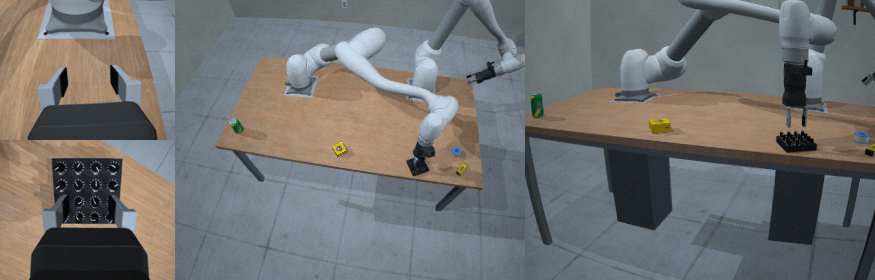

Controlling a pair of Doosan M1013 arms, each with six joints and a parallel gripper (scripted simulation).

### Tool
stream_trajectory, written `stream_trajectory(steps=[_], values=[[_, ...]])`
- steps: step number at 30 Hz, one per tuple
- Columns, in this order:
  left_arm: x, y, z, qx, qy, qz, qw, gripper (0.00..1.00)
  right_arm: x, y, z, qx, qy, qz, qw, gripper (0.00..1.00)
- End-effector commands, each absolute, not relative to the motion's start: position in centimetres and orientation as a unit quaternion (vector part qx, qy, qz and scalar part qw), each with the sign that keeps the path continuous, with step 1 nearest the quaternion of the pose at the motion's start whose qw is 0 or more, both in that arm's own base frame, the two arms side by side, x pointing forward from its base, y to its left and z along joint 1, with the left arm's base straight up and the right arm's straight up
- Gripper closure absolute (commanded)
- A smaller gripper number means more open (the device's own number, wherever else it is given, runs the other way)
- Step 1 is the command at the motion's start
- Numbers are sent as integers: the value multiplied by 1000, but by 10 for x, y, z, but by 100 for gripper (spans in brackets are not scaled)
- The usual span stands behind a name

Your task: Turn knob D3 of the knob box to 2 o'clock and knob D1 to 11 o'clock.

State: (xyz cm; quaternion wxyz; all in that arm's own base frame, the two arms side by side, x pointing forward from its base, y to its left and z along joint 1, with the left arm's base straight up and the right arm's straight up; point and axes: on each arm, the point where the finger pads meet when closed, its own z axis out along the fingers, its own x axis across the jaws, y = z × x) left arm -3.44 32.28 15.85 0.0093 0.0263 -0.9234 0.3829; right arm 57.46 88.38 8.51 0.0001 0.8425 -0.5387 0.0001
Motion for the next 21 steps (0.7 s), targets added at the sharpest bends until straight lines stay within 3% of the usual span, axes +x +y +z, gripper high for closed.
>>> stream_trajectory(steps=[1, 21], values=[[-34, 323, 159, 26, -924, 383, 9, 0, 575, 884, 87, 842, -539, 0, -1, 0], [-34, 323, 159, 26, -924, 383, 9, 0, 572, 883, 87, 842, -539, 0, -1, 0]])
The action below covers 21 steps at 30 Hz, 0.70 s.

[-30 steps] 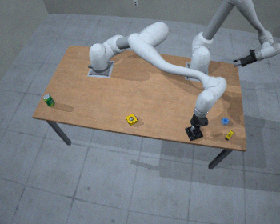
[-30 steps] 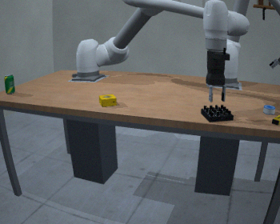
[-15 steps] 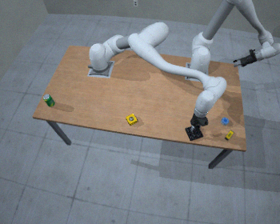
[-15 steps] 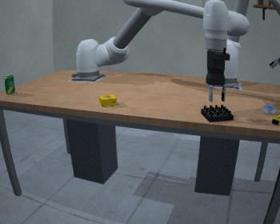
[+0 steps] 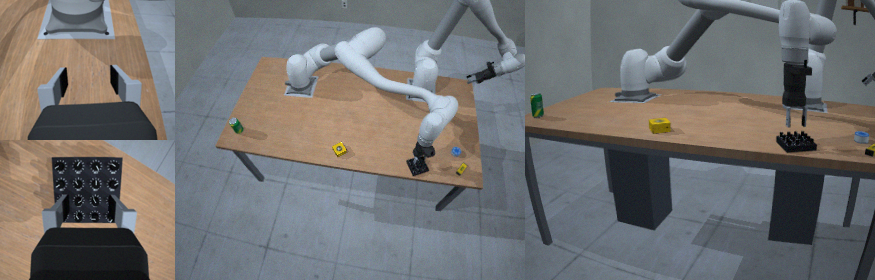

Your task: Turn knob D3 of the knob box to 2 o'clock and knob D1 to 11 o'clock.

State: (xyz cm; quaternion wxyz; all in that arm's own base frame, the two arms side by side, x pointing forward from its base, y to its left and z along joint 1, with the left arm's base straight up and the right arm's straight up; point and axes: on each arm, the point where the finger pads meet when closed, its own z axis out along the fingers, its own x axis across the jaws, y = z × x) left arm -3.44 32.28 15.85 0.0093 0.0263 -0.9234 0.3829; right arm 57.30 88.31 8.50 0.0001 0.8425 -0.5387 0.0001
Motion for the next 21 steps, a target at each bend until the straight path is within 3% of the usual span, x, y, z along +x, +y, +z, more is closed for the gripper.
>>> stream_trajectory(steps=[1, 21], values=[[-34, 323, 159, 26, -924, 383, 9, 0, 571, 883, 87, 842, -539, 0, -1, 0], [-34, 323, 159, 26, -924, 383, 9, 0, 545, 870, 87, 842, -539, 0, -1, 0]])
